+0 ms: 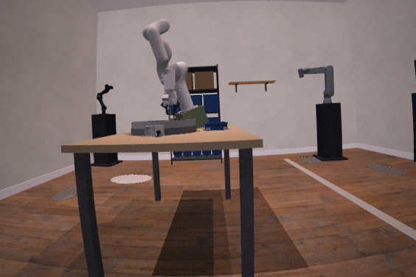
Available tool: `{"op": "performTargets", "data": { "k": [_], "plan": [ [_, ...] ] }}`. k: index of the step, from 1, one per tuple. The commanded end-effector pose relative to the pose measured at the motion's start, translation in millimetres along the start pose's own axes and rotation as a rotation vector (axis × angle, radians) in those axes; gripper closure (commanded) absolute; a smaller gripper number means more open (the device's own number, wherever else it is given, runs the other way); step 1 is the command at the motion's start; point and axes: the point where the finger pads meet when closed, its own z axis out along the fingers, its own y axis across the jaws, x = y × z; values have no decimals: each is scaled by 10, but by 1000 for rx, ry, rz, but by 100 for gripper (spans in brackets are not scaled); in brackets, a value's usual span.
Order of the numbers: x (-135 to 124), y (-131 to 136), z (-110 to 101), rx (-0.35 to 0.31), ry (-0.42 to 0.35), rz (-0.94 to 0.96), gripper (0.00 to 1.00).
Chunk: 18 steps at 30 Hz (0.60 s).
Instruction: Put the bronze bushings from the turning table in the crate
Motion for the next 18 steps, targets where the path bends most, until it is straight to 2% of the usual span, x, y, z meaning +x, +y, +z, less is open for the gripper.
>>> {"op": "performTargets", "data": {
  "k": [1, 8, 18],
  "plan": [
    [4, 0, 1, 0, 1, 0, 53],
    [4, -4, 235, 0, 1, 0, 53],
    [4, -4, 238, 0, 1, 0, 53]
  ]
}}
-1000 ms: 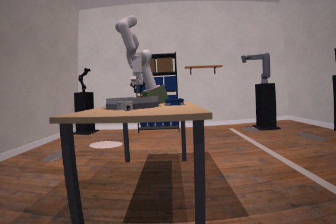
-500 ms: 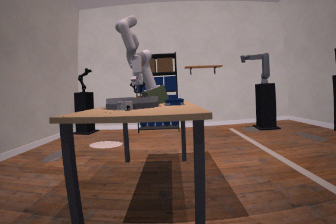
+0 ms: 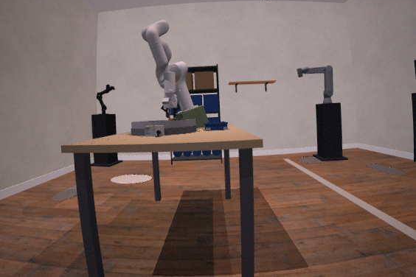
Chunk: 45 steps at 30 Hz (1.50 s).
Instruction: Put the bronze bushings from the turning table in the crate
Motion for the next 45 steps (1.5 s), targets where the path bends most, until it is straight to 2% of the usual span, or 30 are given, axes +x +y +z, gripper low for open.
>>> {"op": "performTargets", "data": {
  "k": [1, 13, 26, 27, 45],
  "plan": [
    [4, 0, 2, 0, 2, 0, 53],
    [3, 0, 120, 0, 2, 0, 53],
    [3, 0, 124, 0, 2, 0, 53],
    [3, 0, 124, 0, 2, 0, 100],
    [3, 0, 124, 0, 2, 0, 100]
  ]
}}
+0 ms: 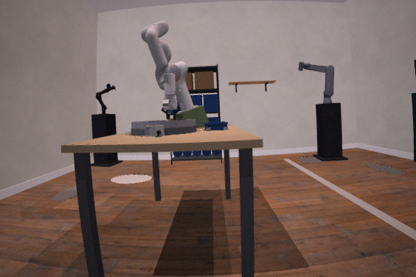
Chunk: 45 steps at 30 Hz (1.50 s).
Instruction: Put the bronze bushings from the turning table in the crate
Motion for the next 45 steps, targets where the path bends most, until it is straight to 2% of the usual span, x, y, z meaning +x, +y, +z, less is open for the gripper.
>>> {"op": "performTargets", "data": {
  "k": [1, 29, 36, 38, 45],
  "plan": [
    [3, 0, -1, 0, 1, 0, 100],
    [3, 0, -15, 0, 1, 0, 100],
    [3, 0, -263, 0, 1, 0, 100],
    [3, 0, -263, 0, 1, 0, 100],
    [3, 0, -567, 0, 1, 0, 100]
  ]
}}
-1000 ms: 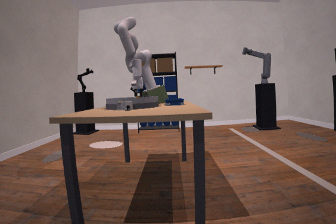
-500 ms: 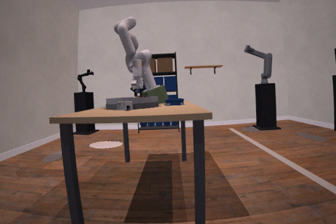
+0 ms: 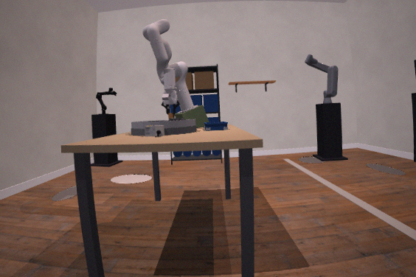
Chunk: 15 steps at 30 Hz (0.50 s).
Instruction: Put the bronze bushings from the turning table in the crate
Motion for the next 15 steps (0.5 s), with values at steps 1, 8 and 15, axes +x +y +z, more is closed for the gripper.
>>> {"op": "performTargets", "data": {
  "k": [1, 8, 15],
  "plan": [
    [5, 5, -201, -5, -8, -1, 100],
    [6, 5, -287, -5, -8, -1, 100],
    [6, 5, -287, -5, -8, -1, 100]
  ]
}}
